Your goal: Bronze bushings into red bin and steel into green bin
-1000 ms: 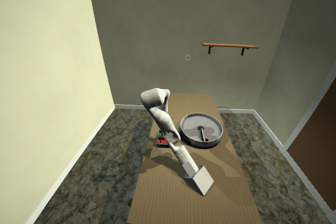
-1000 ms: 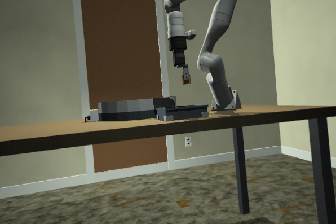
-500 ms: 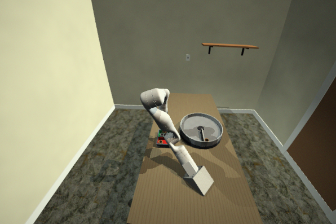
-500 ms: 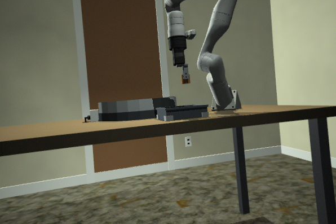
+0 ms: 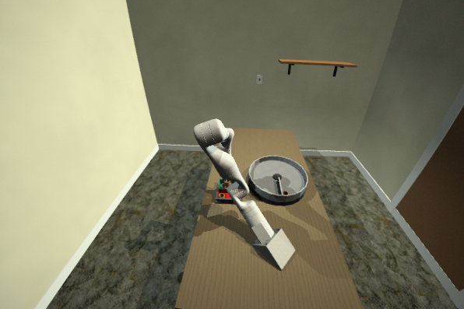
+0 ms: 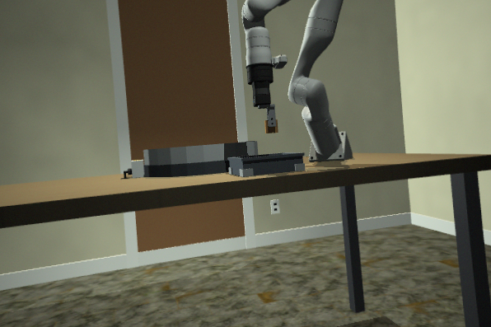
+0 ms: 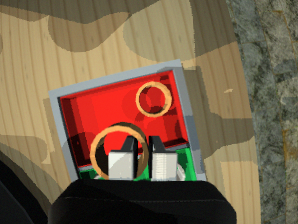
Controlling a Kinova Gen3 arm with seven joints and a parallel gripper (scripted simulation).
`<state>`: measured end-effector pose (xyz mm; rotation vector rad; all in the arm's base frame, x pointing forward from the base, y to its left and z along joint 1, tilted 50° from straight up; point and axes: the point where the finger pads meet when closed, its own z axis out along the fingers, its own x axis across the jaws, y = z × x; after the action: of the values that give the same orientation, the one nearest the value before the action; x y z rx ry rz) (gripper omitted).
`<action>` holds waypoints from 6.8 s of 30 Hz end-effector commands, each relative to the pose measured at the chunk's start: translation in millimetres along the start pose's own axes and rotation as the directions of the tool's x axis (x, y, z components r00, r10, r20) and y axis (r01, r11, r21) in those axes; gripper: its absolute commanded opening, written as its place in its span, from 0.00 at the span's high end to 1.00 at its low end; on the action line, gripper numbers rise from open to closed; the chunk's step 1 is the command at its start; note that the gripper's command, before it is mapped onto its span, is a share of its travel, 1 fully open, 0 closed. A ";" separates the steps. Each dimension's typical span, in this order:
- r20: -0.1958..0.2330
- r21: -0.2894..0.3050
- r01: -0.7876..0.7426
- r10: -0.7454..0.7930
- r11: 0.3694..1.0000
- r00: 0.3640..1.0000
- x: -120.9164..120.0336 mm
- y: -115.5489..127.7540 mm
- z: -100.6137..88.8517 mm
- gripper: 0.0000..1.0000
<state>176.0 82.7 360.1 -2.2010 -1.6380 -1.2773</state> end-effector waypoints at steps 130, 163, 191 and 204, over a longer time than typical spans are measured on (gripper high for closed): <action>0.004 0.010 -0.001 0.001 1.000 1.000 -1.1 -2.9 107.1 1.00; 0.004 0.010 -0.001 0.001 1.000 1.000 -1.1 -2.8 107.1 0.53; 0.004 0.010 -0.001 0.001 1.000 1.000 -1.1 -2.8 107.1 0.53; 0.004 0.010 -0.001 0.001 1.000 1.000 -1.1 -2.8 107.1 0.53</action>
<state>232.3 140.8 289.6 -2.2003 -1.6408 -1.2607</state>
